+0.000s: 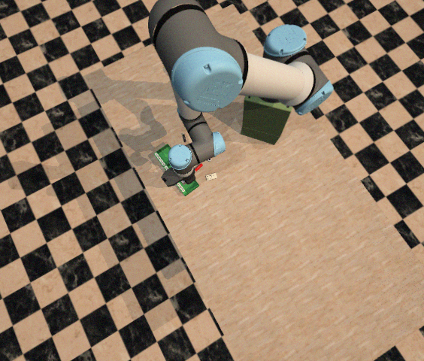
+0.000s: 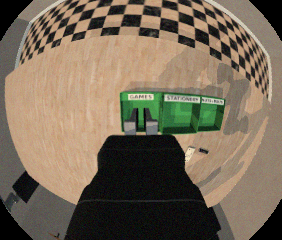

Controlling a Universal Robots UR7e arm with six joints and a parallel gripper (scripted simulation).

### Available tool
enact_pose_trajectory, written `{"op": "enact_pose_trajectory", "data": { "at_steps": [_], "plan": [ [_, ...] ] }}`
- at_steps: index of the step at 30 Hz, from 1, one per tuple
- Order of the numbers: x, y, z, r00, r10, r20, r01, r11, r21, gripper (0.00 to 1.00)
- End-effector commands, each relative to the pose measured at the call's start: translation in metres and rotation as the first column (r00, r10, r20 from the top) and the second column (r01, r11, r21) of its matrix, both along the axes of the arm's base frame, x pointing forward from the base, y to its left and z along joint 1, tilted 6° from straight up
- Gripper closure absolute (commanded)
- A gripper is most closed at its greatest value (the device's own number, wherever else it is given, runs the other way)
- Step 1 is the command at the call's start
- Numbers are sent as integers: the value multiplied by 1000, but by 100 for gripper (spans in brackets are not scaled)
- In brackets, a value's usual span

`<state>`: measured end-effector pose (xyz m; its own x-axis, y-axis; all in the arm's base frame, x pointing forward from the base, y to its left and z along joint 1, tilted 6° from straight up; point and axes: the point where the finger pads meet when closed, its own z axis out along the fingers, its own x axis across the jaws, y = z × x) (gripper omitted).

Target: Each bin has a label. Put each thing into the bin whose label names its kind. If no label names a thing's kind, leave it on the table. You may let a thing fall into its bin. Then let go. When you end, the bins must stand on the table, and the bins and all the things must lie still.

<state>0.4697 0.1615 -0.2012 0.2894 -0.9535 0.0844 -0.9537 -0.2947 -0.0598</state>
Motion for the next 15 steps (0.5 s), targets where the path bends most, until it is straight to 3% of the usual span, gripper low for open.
{"op": "enact_pose_trajectory", "data": {
  "at_steps": [1, 4, 15],
  "plan": [
    [-5, 2, 25, 1000, 1, -6, -1, 1000, -1, 69],
    [-5, 3, 33, 1000, 1, -6, -1, 1000, -1, 69],
    [-12, 9, 123, 1000, 1, -5, -1, 1000, -1, 69]
  ]
}}
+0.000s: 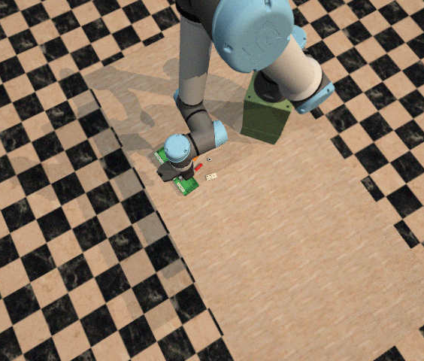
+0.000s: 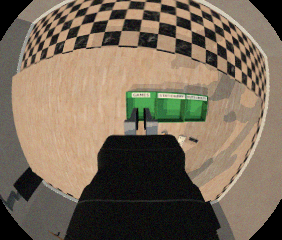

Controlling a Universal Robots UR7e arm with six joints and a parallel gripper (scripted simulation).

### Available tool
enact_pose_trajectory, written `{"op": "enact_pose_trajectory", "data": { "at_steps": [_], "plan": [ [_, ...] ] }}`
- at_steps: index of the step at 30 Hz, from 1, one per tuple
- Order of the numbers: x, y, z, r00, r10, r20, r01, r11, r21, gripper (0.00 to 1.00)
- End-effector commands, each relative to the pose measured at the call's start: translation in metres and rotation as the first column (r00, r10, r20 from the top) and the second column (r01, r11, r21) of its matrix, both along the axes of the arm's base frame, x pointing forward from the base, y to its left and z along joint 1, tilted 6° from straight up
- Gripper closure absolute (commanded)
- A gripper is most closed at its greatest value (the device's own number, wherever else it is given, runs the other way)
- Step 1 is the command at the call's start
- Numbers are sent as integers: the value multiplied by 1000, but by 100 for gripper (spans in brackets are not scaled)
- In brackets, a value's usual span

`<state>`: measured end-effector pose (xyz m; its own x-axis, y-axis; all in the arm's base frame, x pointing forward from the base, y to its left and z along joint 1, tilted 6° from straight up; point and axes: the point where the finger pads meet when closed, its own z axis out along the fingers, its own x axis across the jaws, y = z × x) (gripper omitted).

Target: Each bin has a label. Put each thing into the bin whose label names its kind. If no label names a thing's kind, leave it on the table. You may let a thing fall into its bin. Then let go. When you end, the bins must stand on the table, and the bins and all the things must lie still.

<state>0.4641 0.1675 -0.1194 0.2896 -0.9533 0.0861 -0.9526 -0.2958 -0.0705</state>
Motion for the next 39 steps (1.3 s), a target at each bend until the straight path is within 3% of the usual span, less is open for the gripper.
{"op": "enact_pose_trajectory", "data": {
  "at_steps": [1, 17, 18, 21, 23, 39],
  "plan": [
    [-5, 3, 44, 1000, 0, -13, 0, 1000, -2, 69],
    [-5, 2, 43, 1000, -2, -15, 1, 1000, -2, 69],
    [-12, -3, 36, 999, 47, -23, -47, 999, -6, 36],
    [-29, -12, 20, 985, 170, -30, -170, 985, -14, 36],
    [-29, -12, 20, 985, 170, -30, -170, 985, -14, 36],
    [-111, -61, -59, 857, 506, -94, -511, 859, -30, 36]
  ]
}}
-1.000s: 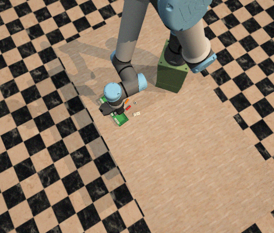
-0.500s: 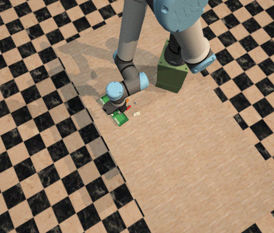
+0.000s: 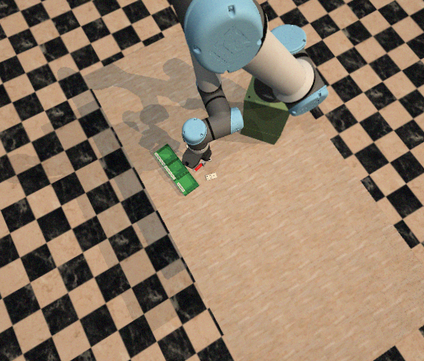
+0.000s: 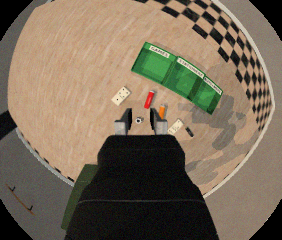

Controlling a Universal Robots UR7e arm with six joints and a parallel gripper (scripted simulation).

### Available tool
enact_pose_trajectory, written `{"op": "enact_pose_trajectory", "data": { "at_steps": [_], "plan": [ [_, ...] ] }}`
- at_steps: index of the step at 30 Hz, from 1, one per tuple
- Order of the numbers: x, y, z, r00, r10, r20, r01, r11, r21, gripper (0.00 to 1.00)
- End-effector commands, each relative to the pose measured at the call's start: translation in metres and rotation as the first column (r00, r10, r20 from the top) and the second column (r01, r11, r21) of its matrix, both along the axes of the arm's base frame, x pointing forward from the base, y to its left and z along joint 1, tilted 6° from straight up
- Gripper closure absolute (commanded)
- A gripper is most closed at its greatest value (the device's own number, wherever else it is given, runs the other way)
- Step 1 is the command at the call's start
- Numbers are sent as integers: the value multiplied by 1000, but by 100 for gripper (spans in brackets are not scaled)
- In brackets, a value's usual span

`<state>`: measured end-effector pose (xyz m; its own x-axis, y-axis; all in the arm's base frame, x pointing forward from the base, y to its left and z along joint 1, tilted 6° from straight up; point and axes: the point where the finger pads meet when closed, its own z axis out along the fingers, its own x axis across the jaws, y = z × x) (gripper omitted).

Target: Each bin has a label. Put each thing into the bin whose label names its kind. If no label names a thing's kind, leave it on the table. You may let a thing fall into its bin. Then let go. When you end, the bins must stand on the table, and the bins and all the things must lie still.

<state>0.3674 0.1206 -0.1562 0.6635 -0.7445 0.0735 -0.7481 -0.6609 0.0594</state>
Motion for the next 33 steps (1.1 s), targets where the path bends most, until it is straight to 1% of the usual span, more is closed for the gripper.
{"op": "enact_pose_trajectory", "data": {
  "at_steps": [1, 2, 8, 10, 18, 21, 25, 30, 33],
  "plan": [
    [-15, -14, -23, 993, 113, 32, -113, 994, 11, 36],
    [-20, -18, -28, 985, 171, 28, -171, 985, 10, 36],
    [-54, -39, -59, 964, 263, 50, -264, 964, 14, 36],
    [-58, -41, -59, 964, 263, 50, -264, 964, 15, 36],
    [-55, -44, -58, 964, 263, 50, -264, 964, 15, 36],
    [-47, -43, -59, 963, 263, 55, -264, 964, 12, 36],
    [-43, -39, -57, 962, 266, 59, -267, 964, 10, 36],
    [-44, -37, -58, 962, 266, 57, -267, 964, 10, 36],
    [-50, -35, -59, 963, 265, 50, -266, 964, 14, 36]
  ]
}}
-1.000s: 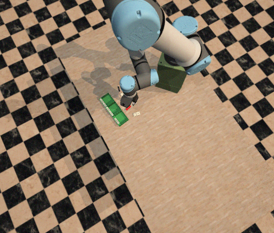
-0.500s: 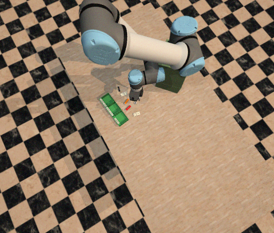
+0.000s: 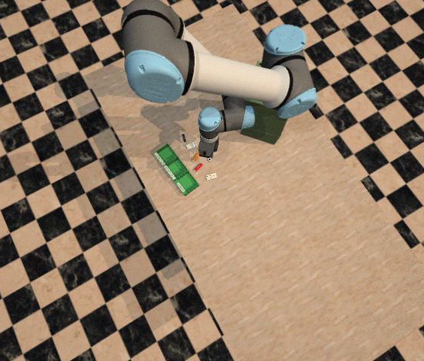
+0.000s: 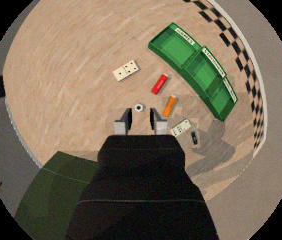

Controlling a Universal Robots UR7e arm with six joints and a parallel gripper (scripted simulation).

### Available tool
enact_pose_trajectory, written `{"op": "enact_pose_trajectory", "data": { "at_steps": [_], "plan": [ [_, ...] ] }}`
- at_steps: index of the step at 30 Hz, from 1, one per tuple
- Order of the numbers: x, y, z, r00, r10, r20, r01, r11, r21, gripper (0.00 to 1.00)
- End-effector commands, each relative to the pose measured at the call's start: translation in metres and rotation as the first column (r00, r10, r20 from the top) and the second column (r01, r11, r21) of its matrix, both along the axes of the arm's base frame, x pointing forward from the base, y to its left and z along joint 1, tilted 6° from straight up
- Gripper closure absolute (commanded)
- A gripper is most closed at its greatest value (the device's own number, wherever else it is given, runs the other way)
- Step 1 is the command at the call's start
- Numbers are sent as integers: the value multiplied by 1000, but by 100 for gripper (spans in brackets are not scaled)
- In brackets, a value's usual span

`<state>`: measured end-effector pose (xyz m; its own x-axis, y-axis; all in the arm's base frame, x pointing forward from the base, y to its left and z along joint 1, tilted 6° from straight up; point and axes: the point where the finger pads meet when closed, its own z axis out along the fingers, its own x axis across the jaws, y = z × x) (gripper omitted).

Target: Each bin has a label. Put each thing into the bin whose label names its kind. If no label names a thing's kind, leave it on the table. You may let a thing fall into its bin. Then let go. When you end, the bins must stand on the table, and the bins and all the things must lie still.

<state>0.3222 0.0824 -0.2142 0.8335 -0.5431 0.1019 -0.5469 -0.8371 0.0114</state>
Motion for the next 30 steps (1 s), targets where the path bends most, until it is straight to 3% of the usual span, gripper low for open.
{"op": "enact_pose_trajectory", "data": {
  "at_steps": [1, 30],
  "plan": [
    [-4, 3, -1, 1000, 0, -6, 0, 1000, 2, 36],
    [-5, 1, 0, 1000, -1, -2, 1, 1000, 1, 36]
  ]
}}
